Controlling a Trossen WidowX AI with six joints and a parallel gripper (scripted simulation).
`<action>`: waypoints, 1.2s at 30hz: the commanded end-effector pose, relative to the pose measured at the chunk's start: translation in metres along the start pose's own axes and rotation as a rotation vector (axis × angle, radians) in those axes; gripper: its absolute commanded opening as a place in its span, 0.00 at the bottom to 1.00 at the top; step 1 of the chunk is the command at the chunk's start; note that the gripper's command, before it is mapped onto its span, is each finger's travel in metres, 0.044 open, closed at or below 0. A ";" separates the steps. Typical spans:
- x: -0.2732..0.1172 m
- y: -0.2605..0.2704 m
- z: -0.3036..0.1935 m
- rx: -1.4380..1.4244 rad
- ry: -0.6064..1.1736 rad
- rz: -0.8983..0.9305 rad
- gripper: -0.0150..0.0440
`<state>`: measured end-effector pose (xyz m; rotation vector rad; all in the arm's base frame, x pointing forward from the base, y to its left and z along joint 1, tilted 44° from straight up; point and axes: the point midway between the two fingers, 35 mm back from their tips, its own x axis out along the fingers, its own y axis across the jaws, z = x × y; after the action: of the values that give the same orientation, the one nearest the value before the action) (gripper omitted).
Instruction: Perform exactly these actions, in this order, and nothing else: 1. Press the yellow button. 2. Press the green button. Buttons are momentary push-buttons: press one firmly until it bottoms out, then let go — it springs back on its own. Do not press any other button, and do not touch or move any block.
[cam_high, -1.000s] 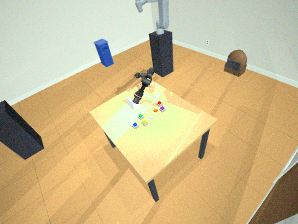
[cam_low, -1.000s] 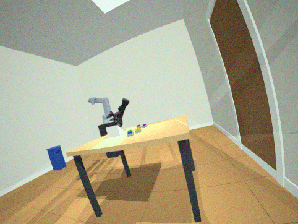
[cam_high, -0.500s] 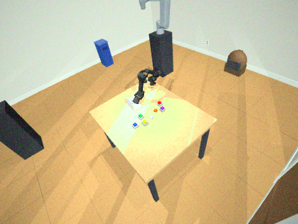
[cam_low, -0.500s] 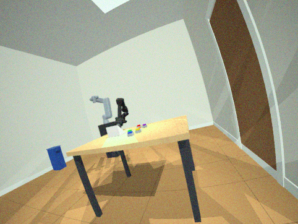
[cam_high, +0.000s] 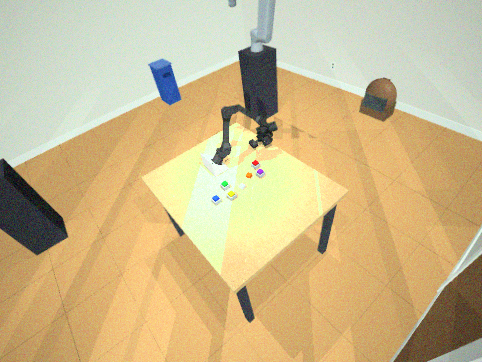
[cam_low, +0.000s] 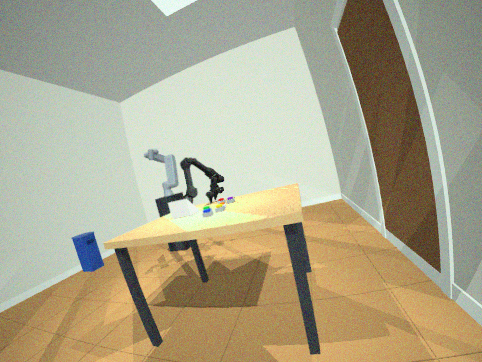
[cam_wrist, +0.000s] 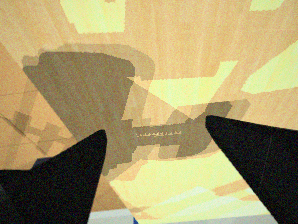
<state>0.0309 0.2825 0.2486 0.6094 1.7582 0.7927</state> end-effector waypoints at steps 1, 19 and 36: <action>-0.018 -0.002 0.055 -0.046 -0.154 -0.002 0.93; -0.108 -0.137 0.229 -0.063 -0.354 -0.264 0.93; -0.186 -0.281 0.255 -0.027 -0.318 -0.291 0.93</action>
<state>0.3202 0.0504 0.1030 0.4174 1.5019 0.4829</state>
